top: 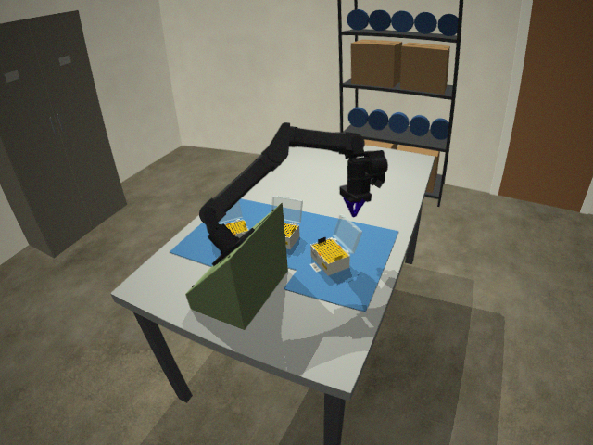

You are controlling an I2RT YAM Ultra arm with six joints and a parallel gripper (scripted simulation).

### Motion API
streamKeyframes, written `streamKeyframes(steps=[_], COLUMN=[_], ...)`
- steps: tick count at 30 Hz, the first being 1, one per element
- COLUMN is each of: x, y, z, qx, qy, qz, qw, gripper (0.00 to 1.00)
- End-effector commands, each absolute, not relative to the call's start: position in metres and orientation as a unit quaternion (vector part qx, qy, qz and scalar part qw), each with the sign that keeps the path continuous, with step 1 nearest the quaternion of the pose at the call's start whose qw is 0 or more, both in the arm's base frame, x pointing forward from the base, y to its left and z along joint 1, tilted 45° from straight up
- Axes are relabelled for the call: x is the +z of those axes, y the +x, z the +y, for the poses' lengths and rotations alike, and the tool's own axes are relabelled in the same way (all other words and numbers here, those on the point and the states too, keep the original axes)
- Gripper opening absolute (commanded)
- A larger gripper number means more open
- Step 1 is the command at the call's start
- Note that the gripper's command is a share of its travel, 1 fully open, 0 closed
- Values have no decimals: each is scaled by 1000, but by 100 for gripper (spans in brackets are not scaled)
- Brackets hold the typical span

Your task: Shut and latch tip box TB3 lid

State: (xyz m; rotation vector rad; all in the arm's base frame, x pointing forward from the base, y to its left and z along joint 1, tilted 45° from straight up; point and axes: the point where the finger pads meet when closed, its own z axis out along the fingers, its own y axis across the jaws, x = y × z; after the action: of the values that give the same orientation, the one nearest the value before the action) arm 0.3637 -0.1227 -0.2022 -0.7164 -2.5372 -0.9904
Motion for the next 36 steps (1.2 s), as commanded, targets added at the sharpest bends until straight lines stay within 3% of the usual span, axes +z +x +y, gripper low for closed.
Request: streamKeyframes(steps=[1,8,36], x=[-235,-218,-213], y=[362,369,335], z=[-123,-131,-117], qx=[-354,-348,-352], qy=[-262,-260,-263], qz=[-886,-892,-888], qw=[142,122,136], gripper=[0,0,0])
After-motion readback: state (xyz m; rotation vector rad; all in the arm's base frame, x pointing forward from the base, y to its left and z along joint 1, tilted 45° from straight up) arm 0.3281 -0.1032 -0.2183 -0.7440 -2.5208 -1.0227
